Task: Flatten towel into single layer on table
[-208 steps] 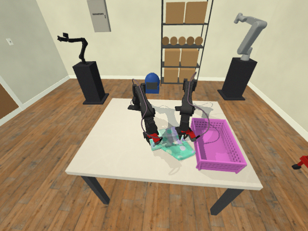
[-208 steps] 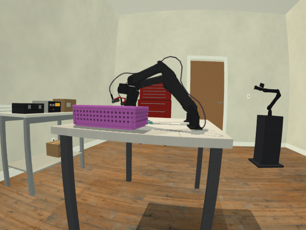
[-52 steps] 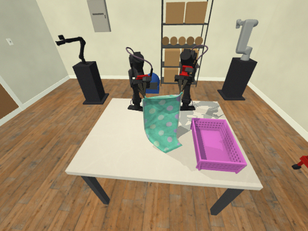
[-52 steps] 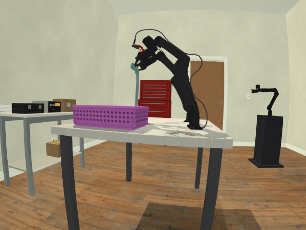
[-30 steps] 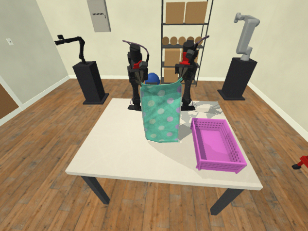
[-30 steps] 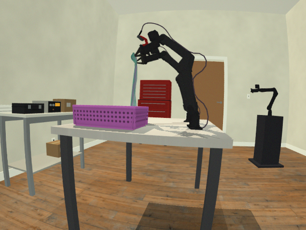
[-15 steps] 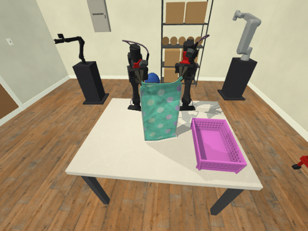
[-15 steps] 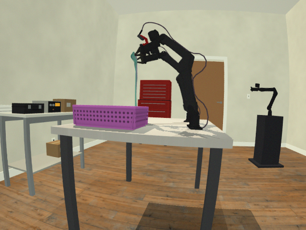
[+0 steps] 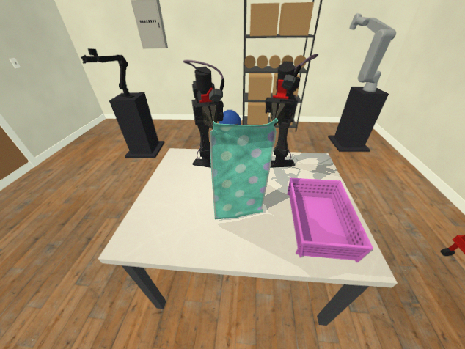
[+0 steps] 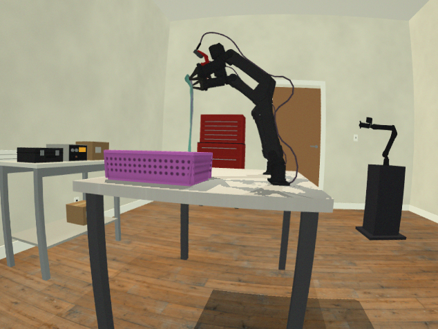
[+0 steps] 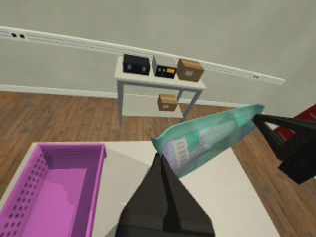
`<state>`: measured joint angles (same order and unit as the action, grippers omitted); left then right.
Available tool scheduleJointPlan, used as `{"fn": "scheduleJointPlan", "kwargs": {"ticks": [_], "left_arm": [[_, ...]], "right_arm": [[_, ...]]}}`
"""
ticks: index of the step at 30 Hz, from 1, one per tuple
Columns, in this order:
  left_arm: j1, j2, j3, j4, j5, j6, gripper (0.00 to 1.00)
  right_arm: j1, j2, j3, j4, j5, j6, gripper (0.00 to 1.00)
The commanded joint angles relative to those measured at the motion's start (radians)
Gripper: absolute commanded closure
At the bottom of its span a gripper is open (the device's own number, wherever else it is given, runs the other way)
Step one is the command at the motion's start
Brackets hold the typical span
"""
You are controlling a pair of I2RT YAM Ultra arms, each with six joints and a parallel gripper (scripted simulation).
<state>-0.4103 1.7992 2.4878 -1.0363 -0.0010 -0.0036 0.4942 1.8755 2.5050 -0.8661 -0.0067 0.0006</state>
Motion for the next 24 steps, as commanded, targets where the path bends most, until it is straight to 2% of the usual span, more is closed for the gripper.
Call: {"fn": "scheduleJointPlan", "kwargs": {"ticks": [1, 2, 4, 5, 9, 10, 11, 18, 22, 24], "left_arm": [[0.02, 0.023, 0.013, 0.082, -0.008, 0.009, 1.0], [0.038, 0.045, -0.007, 0.154, -0.007, 0.011, 1.0], [0.037, 0.055, 0.007, 0.155, -0.01, 0.009, 1.0], [0.055, 0.083, -0.008, 0.229, -0.009, 0.011, 1.0], [0.054, 0.097, 0.012, 0.23, -0.011, 0.009, 1.0], [0.07, 0.14, 0.021, 0.302, -0.011, 0.01, 1.0], [0.07, 0.145, 0.029, 0.3, -0.011, 0.01, 1.0], [0.057, 0.159, 0.055, 0.293, -0.007, 0.008, 1.0], [0.057, 0.153, 0.058, 0.287, -0.006, 0.009, 1.0], [0.057, 0.157, 0.067, 0.276, -0.006, 0.009, 1.0]], "right_arm": [[-0.017, 0.042, 0.011, 0.077, 0.012, -0.004, 1.0], [-0.024, 0.071, -0.003, 0.153, 0.012, -0.004, 1.0], [-0.024, 0.089, 0.027, 0.146, 0.012, -0.004, 1.0], [-0.032, 0.103, -0.07, 0.261, 0.009, -0.004, 1.0], [-0.031, 0.101, -0.091, 0.304, 0.012, -0.003, 1.0], [-0.038, 0.135, -0.118, 0.429, -0.005, -0.005, 1.0], [-0.037, 0.079, -0.168, 0.478, 0.009, -0.003, 1.0], [-0.027, -0.009, -0.437, 0.786, 0.011, 0.001, 1.0], [-0.027, 0.033, -0.471, 0.868, 0.011, 0.0, 1.0], [-0.027, 0.025, -0.452, 0.893, 0.011, 0.0, 1.0]]}}
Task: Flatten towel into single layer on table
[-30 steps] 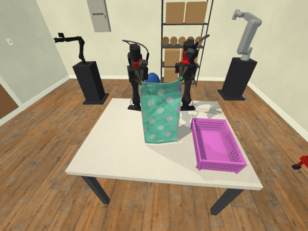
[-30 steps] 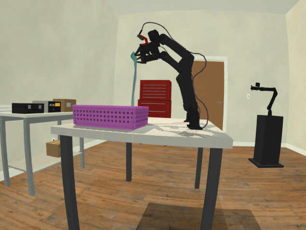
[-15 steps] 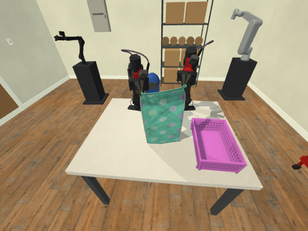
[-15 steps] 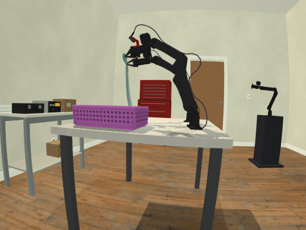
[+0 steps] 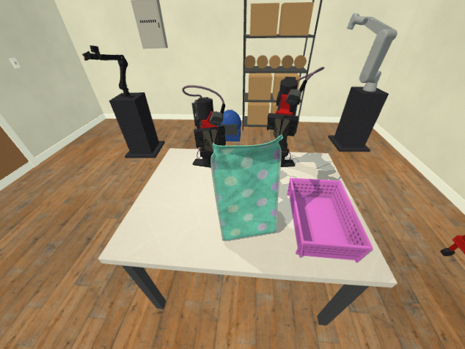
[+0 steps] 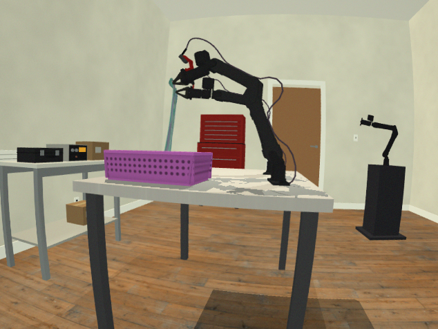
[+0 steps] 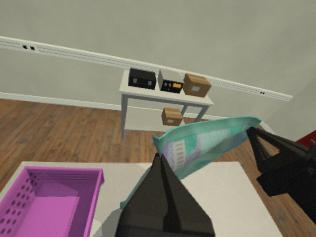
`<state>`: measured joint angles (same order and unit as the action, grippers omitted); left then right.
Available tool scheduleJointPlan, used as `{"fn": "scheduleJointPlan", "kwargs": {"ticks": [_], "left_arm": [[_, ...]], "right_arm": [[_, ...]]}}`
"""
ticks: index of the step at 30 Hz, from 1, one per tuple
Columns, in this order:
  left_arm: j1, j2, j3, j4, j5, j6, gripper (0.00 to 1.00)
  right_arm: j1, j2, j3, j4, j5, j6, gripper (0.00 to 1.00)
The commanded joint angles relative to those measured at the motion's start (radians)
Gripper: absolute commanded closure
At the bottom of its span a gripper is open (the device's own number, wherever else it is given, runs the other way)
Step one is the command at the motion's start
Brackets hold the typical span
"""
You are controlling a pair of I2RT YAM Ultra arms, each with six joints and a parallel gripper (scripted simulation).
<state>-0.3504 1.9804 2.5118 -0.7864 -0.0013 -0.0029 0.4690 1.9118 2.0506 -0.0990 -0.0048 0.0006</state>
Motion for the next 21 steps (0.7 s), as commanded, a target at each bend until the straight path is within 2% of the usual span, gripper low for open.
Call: {"fn": "scheduleJointPlan", "kwargs": {"ticks": [1, 2, 3, 4, 5, 6, 9, 10, 16, 21], "left_arm": [[-0.003, -0.024, 0.043, 0.026, -0.005, 0.008, 1.0], [-0.003, -0.024, 0.043, 0.026, -0.005, 0.008, 1.0], [0.023, 0.005, 0.001, 0.147, -0.006, 0.01, 1.0], [0.023, 0.009, 0.0, 0.147, -0.005, 0.009, 1.0], [0.023, 0.014, 0.002, 0.15, -0.005, 0.009, 1.0], [0.035, -0.001, -0.053, 0.237, 0.011, 0.013, 1.0], [0.033, -0.046, -0.174, 0.354, -0.01, 0.008, 1.0], [0.041, -0.038, -0.208, 0.432, -0.005, 0.009, 1.0], [0.03, -0.12, -0.438, 0.678, -0.01, 0.007, 1.0], [0.03, -0.137, -0.479, 0.764, -0.009, 0.007, 1.0]], "right_arm": [[-0.002, -0.011, 0.003, 0.126, 0.009, 0.0, 1.0], [-0.002, -0.011, 0.003, 0.126, 0.009, 0.0, 1.0], [-0.017, 0.051, 0.011, 0.247, -0.003, 0.001, 1.0], [-0.017, 0.053, -0.061, 0.315, 0.009, 0.0, 1.0], [-0.017, 0.059, -0.067, 0.341, 0.01, 0.0, 1.0], [-0.022, 0.103, -0.027, 0.441, 0.006, 0.002, 1.0], [-0.021, 0.143, -0.019, 0.535, 0.009, 0.001, 1.0], [-0.024, 0.188, -0.003, 0.613, 0.009, 0.001, 1.0], [-0.02, 0.235, 0.036, 0.672, 0.011, 0.002, 1.0], [-0.016, 0.205, 0.037, 0.68, 0.011, 0.002, 1.0]]}}
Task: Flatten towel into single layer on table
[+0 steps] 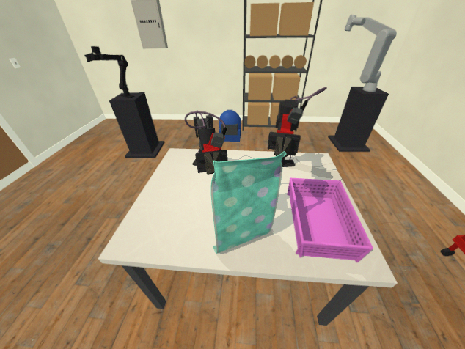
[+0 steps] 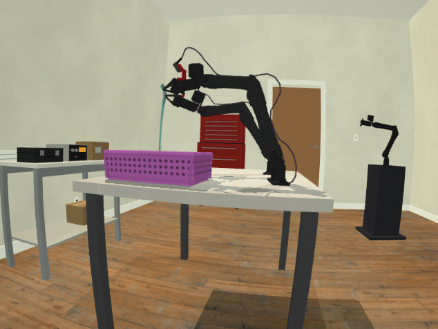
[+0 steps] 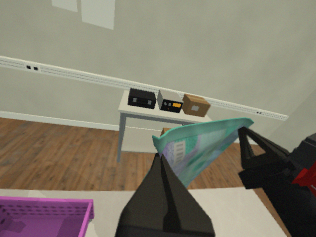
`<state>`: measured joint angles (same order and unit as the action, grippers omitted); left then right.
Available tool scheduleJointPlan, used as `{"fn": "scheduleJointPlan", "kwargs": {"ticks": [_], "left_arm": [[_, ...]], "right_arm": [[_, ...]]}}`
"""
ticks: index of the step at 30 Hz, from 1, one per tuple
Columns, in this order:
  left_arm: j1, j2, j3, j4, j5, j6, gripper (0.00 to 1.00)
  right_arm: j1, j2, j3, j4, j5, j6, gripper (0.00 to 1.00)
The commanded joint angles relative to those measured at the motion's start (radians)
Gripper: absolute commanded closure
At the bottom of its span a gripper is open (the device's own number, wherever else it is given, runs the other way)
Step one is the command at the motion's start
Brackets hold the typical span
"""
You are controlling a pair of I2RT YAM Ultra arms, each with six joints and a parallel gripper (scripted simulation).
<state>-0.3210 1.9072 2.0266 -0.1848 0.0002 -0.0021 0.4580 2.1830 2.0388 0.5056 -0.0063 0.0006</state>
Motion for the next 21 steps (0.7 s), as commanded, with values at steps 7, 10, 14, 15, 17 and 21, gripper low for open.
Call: {"fn": "scheduleJointPlan", "kwargs": {"ticks": [7, 10, 14, 15, 17, 21], "left_arm": [[0.011, -0.002, 0.017, 0.239, -0.008, 0.009, 1.0], [0.009, 0.008, 0.03, 0.235, -0.007, 0.008, 1.0], [0.008, -0.005, 0.033, 0.219, -0.008, 0.008, 1.0], [0.008, -0.005, 0.033, 0.219, -0.008, 0.008, 1.0], [0.008, -0.014, 0.032, 0.219, -0.008, 0.008, 1.0], [0.008, -0.024, 0.035, 0.14, -0.007, 0.008, 1.0]], "right_arm": [[-0.01, 0.015, 0.109, 0.086, 0.013, 0.002, 1.0], [-0.01, 0.024, 0.126, 0.049, 0.013, 0.002, 1.0], [-0.01, 0.018, 0.107, 0.039, 0.013, 0.002, 1.0], [-0.01, 0.018, 0.107, 0.039, 0.013, 0.002, 1.0], [-0.002, 0.005, 0.104, 0.047, 0.004, 0.0, 1.0], [-0.01, -0.036, 0.038, 0.007, 0.011, 0.001, 1.0]]}}
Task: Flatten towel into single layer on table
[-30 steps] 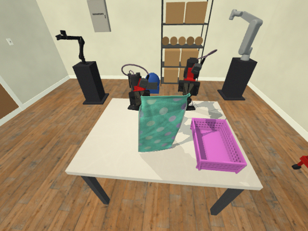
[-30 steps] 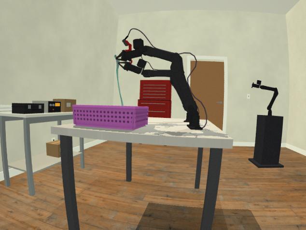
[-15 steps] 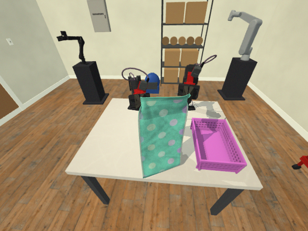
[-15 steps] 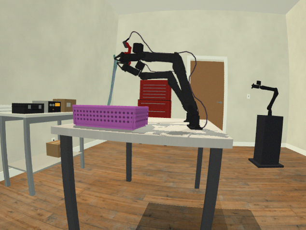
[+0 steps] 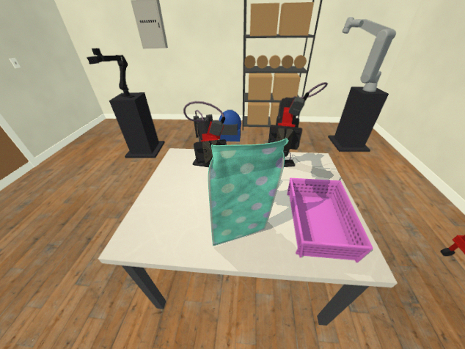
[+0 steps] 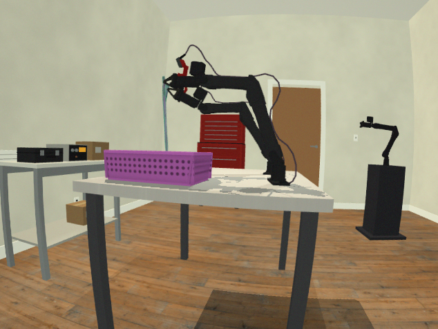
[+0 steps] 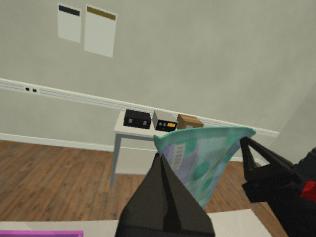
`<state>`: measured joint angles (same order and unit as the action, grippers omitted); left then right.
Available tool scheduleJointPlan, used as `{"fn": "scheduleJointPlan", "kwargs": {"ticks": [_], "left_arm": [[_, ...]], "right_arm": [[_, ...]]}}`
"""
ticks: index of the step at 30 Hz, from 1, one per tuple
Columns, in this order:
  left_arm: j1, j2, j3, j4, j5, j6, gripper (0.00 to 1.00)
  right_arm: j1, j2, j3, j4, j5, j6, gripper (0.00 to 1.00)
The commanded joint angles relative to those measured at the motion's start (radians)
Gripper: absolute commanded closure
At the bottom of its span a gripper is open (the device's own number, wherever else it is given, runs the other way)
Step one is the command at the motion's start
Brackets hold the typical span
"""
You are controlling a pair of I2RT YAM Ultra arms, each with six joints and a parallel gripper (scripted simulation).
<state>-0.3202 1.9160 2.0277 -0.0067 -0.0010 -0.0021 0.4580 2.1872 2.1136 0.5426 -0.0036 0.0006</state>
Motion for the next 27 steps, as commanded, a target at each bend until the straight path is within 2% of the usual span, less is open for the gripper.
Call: {"fn": "scheduleJointPlan", "kwargs": {"ticks": [1, 13, 14, 27], "left_arm": [[0.007, -0.033, 0.034, -0.038, -0.006, 0.008, 1.0], [0.007, -0.037, 0.03, -0.122, -0.006, 0.007, 1.0], [0.007, -0.04, -0.026, -0.116, -0.006, 0.007, 1.0], [0.007, -0.05, -0.007, -0.078, -0.007, 0.007, 1.0]], "right_arm": [[-0.01, -0.041, -0.039, -0.029, 0.007, 0.001, 1.0], [-0.01, -0.084, -0.118, -0.07, 0.007, 0.001, 1.0], [-0.01, -0.089, -0.13, -0.08, 0.007, 0.001, 1.0], [-0.01, -0.093, -0.121, -0.075, 0.007, 0.001, 1.0]]}}
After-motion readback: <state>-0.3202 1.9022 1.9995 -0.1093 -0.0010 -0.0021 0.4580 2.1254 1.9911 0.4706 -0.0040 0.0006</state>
